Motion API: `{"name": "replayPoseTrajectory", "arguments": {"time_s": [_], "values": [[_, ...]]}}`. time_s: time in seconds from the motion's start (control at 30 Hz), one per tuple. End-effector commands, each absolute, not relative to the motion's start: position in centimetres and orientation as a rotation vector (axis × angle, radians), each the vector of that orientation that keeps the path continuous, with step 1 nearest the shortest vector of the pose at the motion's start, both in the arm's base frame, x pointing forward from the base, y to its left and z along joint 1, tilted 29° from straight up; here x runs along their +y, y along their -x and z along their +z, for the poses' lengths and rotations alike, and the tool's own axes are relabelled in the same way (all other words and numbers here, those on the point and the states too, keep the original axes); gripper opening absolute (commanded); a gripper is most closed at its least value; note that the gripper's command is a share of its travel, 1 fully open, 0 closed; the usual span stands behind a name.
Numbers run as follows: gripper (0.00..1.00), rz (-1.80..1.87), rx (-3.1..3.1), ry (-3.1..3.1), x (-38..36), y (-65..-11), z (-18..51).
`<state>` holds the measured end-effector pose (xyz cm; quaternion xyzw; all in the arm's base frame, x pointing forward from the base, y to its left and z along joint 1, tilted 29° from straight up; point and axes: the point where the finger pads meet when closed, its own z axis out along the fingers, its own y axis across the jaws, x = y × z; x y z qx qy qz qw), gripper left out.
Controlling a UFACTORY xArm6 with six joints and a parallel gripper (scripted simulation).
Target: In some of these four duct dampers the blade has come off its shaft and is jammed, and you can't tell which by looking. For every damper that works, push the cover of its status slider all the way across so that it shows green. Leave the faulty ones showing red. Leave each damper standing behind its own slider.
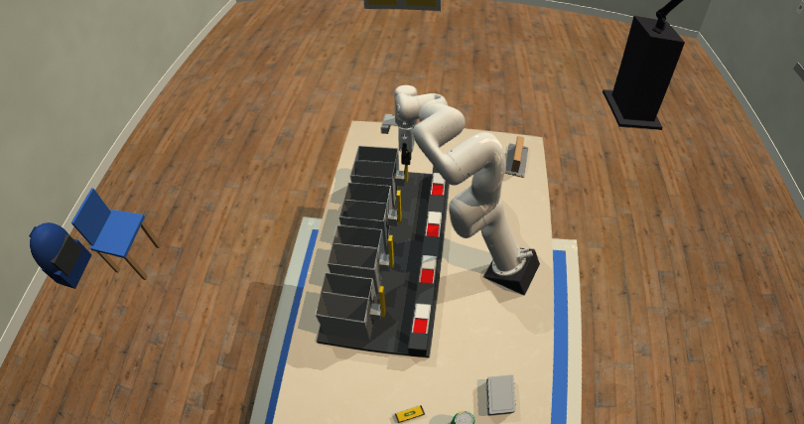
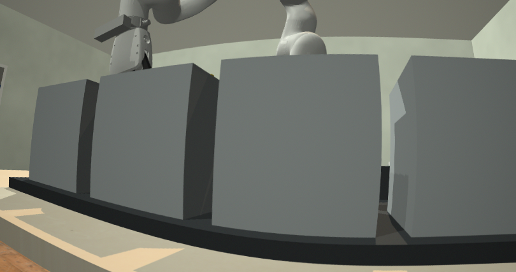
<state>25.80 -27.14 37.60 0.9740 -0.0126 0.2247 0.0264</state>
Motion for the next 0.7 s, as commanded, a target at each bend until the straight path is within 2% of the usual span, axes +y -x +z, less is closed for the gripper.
{"name": "replayPoseTrajectory", "arguments": {"time_s": [0.0,0.67], "values": [[0.19,0.701,-0.033,-3.021,-27.3,-25.8,37.8],[0.19,0.730,0.013,-3.143,-28.6,-25.8,37.8]]}}
